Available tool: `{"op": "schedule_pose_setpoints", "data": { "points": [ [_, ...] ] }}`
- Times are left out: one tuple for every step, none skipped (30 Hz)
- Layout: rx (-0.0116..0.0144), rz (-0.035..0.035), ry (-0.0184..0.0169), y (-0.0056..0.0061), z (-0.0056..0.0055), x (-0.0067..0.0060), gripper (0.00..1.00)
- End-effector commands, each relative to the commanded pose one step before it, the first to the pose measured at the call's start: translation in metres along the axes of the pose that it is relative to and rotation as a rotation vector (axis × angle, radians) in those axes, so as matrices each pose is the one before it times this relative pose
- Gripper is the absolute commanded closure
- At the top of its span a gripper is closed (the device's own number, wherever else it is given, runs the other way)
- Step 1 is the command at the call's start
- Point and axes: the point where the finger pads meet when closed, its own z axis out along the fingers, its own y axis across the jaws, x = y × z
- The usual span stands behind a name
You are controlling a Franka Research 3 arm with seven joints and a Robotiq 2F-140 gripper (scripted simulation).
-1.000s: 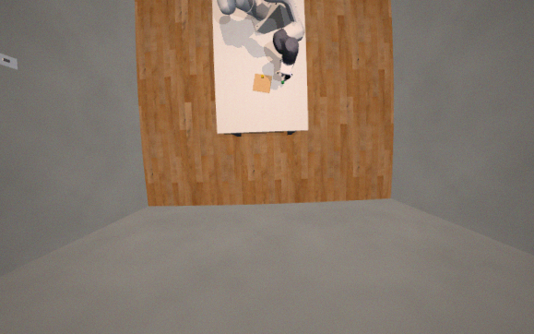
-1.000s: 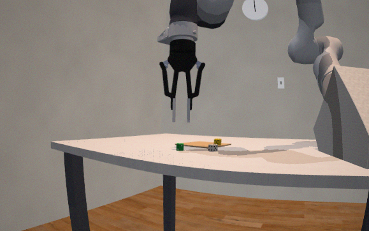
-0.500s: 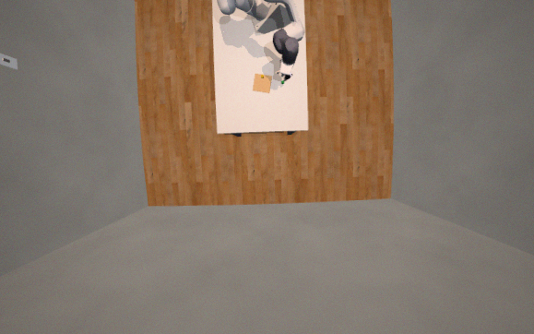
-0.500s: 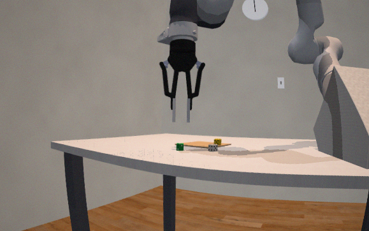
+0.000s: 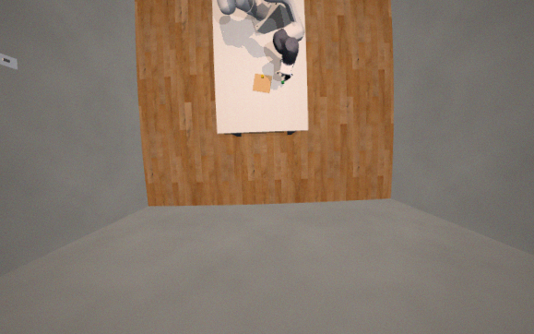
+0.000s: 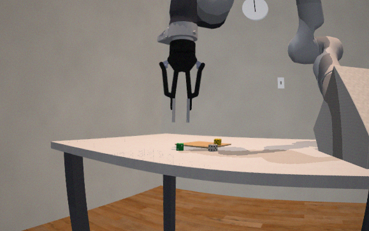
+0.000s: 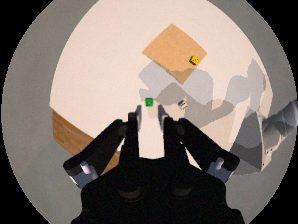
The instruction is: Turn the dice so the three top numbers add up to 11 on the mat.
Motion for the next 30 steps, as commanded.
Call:
{"op": "schedule_pose_setpoints", "data": {
  "points": [
    [0.00136,0.00545,0.00066,-0.00017,0.00292,0.00019,0.79],
    [-0.00002,0.00000,0.00002,0.00000,0.00084,0.00000,0.79],
    [0.00000,0.00000,0.00000,-0.00001,0.00093,0.00000,0.79],
    [0.00000,0.00000,0.00000,-0.00001,0.00102,0.00000,0.79],
    [0.00000,0.00000,0.00000,0.00000,0.00110,0.00000,0.79],
    [0.00000,0.00000,0.00000,0.00000,0.00118,0.00000,0.79],
    [0.00000,0.00000,0.00000,-0.00001,0.00125,0.00000,0.79],
    [0.00000,0.00000,0.00000,-0.00001,0.00131,0.00000,0.79],
    [0.00000,0.00000,0.00000,0.00000,0.00138,0.00000,0.79],
    [0.00000,0.00000,0.00000,0.00000,0.00144,0.00000,0.79],
    [0.00000,0.00001,0.00000,-0.00001,0.00147,0.00000,0.79],
    [0.00000,0.00000,0.00000,-0.00001,0.00152,0.00000,0.79],
    [0.00000,-0.00001,0.00000,0.00000,0.00156,0.00000,0.79],
    [0.00000,0.00001,0.00000,-0.00001,0.00158,0.00000,0.79],
    [0.00000,0.00000,0.00000,0.00000,0.00000,0.00000,0.79],
    [0.00000,0.00000,0.00000,0.00000,0.00000,0.00000,0.79],
    [0.00000,0.00000,0.00000,-0.00001,0.00160,0.00000,0.79],
    [0.00000,-0.00001,0.00000,0.00000,0.00162,0.00000,0.79],
    [0.00000,0.00001,0.00000,-0.00001,0.00162,0.00000,0.79],
    [0.00000,0.00000,0.00000,-0.00001,0.00162,0.00000,0.79],
    [0.00000,0.00000,0.00000,0.00000,0.00162,0.00000,0.79],
    [0.00000,0.00001,0.00000,-0.00001,0.00159,0.00000,0.79],
    [0.00000,0.00000,0.00000,-0.00001,0.00158,0.00000,0.79],
    [0.00000,0.00000,0.00000,0.00000,0.00155,0.00000,0.79],
    [0.00000,0.00001,0.00000,-0.00001,0.00151,0.00000,0.79],
    [0.00000,0.00000,0.00000,-0.00001,0.00147,0.00000,0.79],
    [0.00000,-0.00001,0.00000,0.00000,0.00143,0.00000,0.79],
    [0.00000,0.00001,0.00000,-0.00001,0.00137,0.00000,0.79],
    [0.00000,0.00000,0.00000,-0.00001,0.00131,0.00000,0.79],
    [0.00000,0.00000,0.00000,0.00000,0.00126,0.00000,0.79]
  ]
}}
